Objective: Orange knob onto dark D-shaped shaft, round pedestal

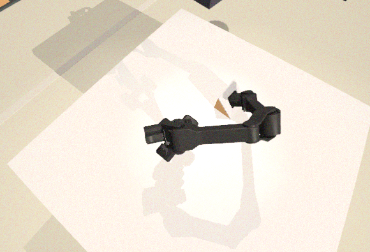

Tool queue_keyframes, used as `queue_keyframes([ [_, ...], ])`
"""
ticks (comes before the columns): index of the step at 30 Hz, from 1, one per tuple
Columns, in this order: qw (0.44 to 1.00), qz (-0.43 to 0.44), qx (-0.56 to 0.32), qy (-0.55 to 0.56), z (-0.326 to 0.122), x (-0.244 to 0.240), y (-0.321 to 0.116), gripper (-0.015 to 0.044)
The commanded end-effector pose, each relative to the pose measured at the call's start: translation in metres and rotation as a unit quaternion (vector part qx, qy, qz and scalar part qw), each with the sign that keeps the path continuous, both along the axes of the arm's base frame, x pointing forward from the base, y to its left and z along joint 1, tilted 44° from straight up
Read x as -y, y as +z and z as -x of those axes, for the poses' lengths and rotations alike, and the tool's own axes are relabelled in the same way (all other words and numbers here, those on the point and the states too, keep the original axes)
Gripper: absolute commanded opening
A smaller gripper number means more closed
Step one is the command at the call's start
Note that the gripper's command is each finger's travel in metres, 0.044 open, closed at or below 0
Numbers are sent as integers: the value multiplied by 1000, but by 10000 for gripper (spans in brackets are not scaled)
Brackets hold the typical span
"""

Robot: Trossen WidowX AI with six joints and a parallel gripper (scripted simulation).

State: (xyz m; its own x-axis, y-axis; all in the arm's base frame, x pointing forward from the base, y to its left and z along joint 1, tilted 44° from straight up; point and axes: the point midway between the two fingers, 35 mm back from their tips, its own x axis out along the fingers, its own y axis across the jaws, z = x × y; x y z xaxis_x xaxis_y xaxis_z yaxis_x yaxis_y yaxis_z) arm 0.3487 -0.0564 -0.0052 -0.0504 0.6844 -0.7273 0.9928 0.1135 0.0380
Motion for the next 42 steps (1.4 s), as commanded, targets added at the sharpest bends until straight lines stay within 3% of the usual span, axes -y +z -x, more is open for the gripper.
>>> queue_keyframes([
  [1,1000,-1,3,2,-1,-1,0,0],
  [42,999,1,-22,-24,0,-1,1,0],
])
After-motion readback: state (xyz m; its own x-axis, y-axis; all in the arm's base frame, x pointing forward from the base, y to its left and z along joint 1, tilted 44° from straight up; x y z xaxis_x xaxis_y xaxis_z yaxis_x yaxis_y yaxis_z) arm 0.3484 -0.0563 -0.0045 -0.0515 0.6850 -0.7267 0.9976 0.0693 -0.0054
